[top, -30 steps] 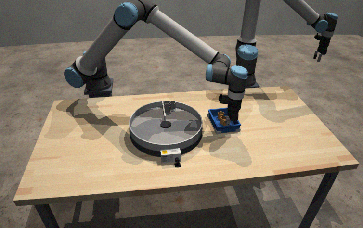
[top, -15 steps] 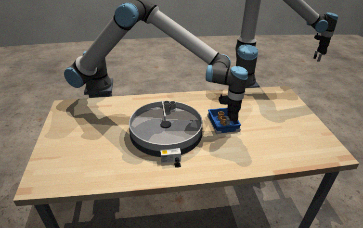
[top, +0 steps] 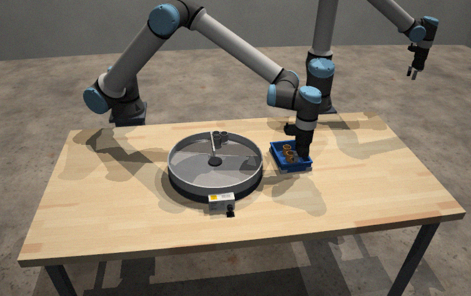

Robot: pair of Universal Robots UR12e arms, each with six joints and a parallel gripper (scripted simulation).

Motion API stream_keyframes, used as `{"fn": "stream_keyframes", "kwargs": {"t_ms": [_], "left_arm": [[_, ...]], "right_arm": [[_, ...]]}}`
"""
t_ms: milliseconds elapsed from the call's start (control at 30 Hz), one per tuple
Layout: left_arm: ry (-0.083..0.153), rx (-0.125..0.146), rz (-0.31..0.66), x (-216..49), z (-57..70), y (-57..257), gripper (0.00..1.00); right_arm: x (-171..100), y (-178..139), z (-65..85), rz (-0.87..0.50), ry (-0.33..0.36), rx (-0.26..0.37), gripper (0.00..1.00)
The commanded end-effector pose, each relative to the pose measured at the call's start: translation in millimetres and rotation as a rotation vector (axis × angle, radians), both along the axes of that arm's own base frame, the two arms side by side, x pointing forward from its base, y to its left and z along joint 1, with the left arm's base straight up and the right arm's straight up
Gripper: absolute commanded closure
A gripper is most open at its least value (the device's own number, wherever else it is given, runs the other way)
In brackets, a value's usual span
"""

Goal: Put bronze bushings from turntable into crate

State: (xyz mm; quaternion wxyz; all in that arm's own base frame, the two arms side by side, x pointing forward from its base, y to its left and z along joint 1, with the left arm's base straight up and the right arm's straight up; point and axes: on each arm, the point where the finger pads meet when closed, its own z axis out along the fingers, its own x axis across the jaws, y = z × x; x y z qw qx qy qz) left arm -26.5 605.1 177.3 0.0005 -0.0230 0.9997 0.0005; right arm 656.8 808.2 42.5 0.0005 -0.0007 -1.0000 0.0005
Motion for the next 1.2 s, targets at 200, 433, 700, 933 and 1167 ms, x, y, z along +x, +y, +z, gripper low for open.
{"fn": "stream_keyframes", "kwargs": {"t_ms": [200, 433, 700, 933, 1167], "left_arm": [[0.001, -0.001, 0.001, -1.8, -0.3, -1.7, 0.00], [0.001, -0.001, 0.001, -1.8, -0.3, -1.7, 0.00], [0.001, -0.001, 0.001, -1.8, -0.3, -1.7, 0.00], [0.001, -0.001, 0.001, -1.8, -0.3, -1.7, 0.00], [0.001, -0.001, 0.001, -1.8, -0.3, -1.7, 0.00]], "right_arm": [[-1.4, 1.2, 1.2, 0.000, 0.000, 0.002, 1.00], [-1.4, 1.2, 1.2, 0.000, 0.000, 0.002, 0.62], [-1.5, 1.2, 1.2, 0.000, 0.000, 0.002, 0.62], [-1.5, 1.2, 1.2, 0.000, 0.000, 0.002, 0.62], [-1.5, 1.2, 1.2, 0.000, 0.000, 0.002, 0.62]]}}
